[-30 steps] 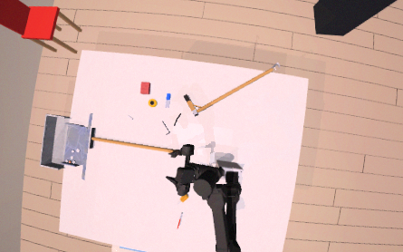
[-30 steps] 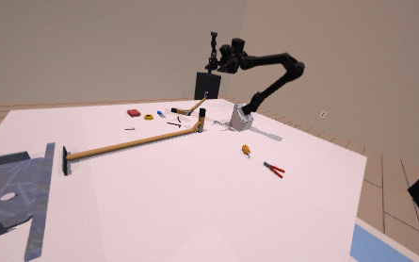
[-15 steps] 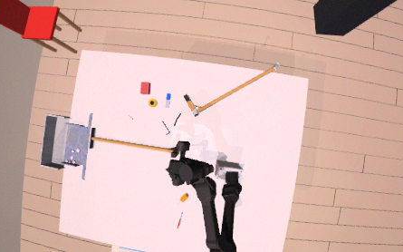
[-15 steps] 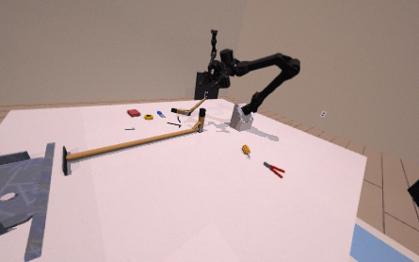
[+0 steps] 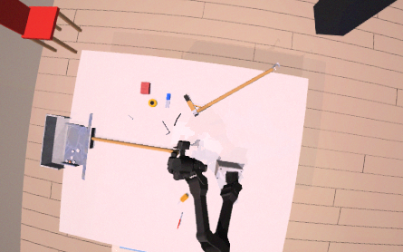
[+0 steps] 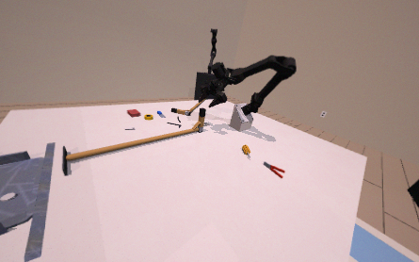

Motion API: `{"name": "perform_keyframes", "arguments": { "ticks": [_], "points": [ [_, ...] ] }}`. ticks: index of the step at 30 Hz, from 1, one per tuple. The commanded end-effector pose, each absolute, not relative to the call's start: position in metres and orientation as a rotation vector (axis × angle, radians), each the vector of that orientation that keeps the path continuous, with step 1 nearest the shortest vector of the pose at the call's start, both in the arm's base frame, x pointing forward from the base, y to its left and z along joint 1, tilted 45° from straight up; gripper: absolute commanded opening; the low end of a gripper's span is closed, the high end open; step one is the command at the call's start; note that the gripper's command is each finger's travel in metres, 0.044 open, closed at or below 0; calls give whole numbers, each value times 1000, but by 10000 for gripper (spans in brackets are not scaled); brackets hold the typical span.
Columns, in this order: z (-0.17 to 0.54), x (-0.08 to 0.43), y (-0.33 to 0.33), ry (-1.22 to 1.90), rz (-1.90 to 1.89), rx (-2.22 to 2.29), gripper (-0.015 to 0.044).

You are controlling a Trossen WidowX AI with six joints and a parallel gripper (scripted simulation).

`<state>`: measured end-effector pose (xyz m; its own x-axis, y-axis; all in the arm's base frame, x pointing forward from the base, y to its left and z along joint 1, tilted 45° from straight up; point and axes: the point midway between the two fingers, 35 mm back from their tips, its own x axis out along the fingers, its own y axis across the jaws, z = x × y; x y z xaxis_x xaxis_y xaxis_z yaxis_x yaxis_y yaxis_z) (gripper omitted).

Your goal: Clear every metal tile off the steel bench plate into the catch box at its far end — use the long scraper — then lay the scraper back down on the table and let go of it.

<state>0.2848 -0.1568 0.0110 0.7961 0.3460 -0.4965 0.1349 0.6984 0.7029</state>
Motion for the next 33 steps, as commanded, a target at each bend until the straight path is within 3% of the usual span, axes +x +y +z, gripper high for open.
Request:
{"name": "perform_keyframes", "arguments": {
  "ticks": [1, 33],
  "points": [
    [-6, 282, -136, 735, 156, 795, 440],
    [24, 258, -165, 764, 177, 793, 440]
  ]
}}
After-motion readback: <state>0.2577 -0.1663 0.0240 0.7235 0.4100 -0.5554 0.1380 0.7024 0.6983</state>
